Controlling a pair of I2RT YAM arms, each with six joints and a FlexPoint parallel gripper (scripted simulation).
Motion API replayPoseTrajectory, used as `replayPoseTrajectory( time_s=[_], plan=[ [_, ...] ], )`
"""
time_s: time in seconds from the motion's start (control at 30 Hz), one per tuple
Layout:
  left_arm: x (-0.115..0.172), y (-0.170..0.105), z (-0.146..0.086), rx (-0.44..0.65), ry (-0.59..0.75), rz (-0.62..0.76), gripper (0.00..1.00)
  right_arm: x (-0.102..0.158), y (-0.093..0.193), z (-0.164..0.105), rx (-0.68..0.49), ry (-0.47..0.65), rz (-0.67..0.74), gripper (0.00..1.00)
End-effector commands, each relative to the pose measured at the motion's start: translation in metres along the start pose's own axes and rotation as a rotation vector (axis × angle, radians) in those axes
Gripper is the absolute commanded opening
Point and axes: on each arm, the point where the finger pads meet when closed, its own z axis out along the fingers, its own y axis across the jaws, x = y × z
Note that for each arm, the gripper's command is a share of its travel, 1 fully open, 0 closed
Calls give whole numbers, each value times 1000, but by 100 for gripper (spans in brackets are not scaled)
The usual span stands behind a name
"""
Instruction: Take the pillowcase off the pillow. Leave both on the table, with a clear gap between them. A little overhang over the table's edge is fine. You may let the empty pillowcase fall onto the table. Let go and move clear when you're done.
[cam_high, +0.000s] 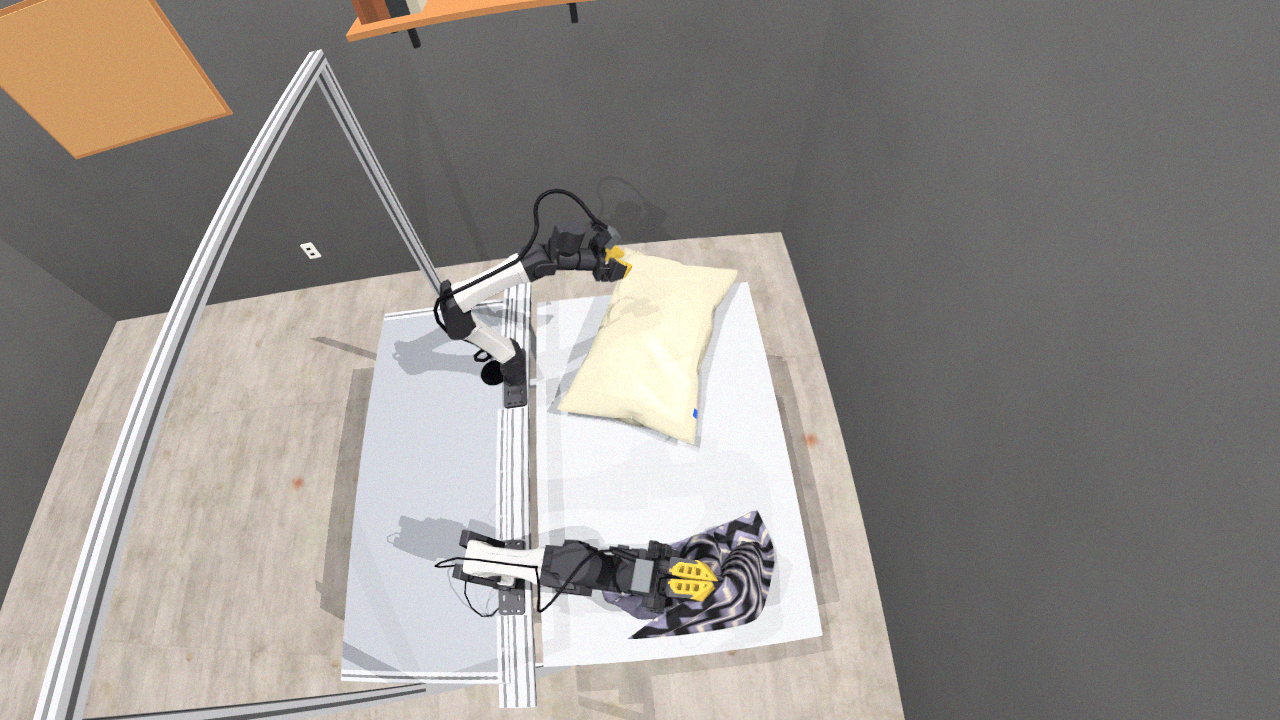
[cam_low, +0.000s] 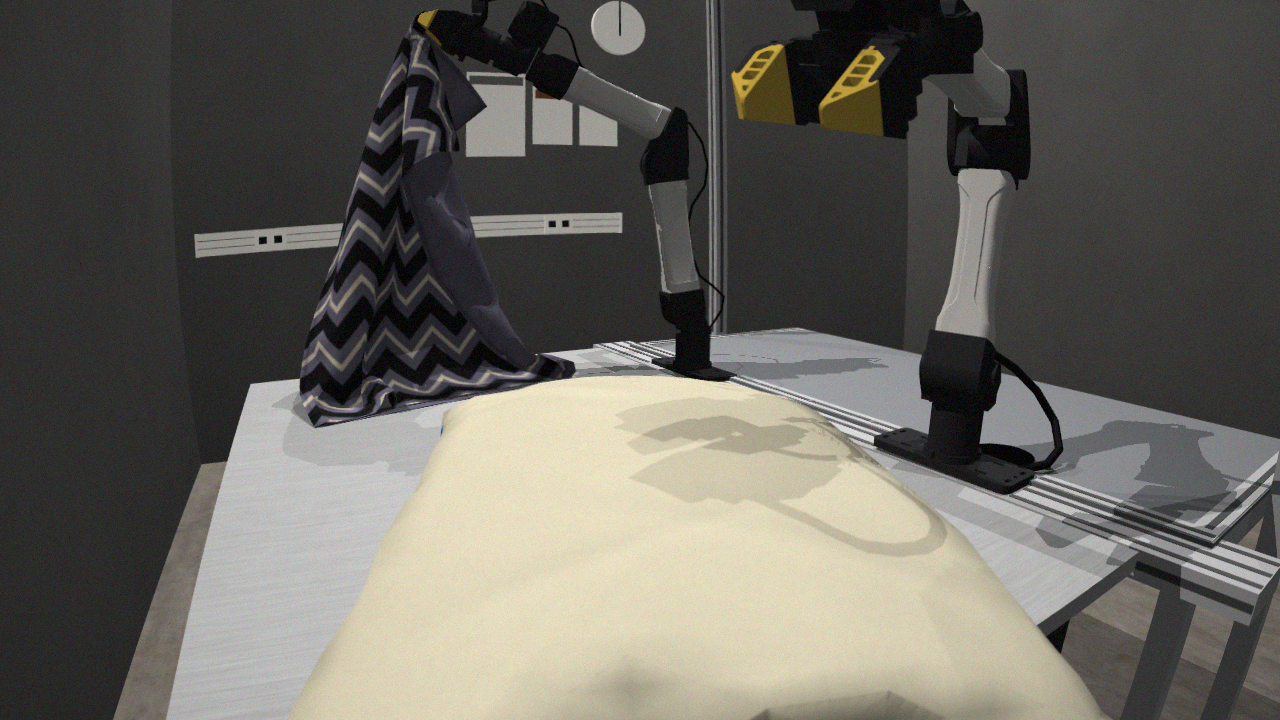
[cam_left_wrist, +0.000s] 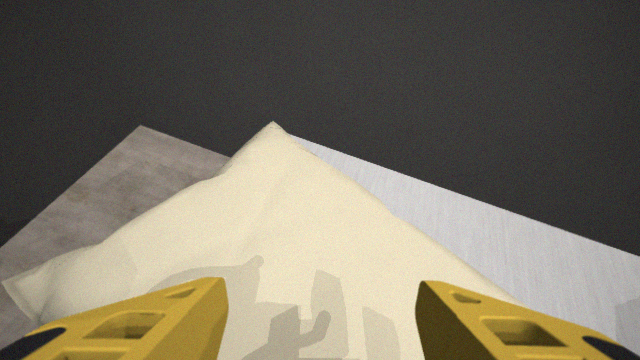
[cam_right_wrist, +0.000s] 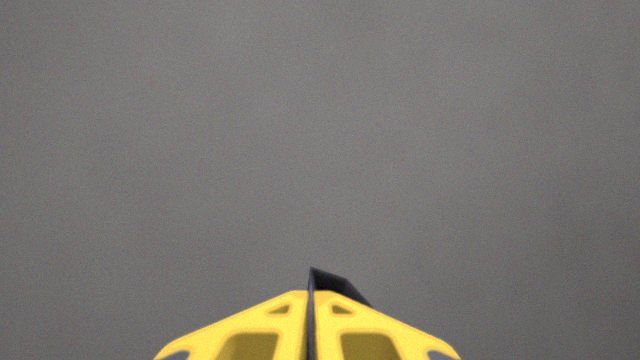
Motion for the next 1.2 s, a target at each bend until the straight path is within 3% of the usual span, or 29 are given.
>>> replayPoseTrajectory(
  time_s=[0.0, 0.2, 0.33, 0.57, 0.73, 0.8, 0.83, 0.97, 1.17],
  plan=[
    [-30, -17, -19, 9, -196, 78, 60, -2, 6, 4, -15, -19, -2, 0],
    [-29, -42, -23, 64, -261, 122, 60, -2, 6, 4, -15, -19, -2, 0],
    [-38, -68, -45, 124, -374, 152, 60, -2, 6, 4, -15, -19, -2, 0],
    [-39, -107, -38, 205, -460, 195, 60, -2, 6, 4, -15, -19, -2, 0],
    [-31, -104, -34, 201, -426, 192, 60, -2, 6, 4, -15, -19, -2, 0],
    [-47, -105, -55, 221, -471, 182, 60, -2, 6, 4, -15, -19, -2, 0],
    [-47, -109, -56, 232, -472, 184, 60, -29, 9, -13, -23, -58, 1, 0],
    [-38, -111, -44, 235, -434, 189, 60, -23, 15, -15, -37, -43, 14, 0],
    [-38, -111, -44, 235, -434, 189, 60, -24, 30, -26, -60, -32, 35, 0]
  ],
)
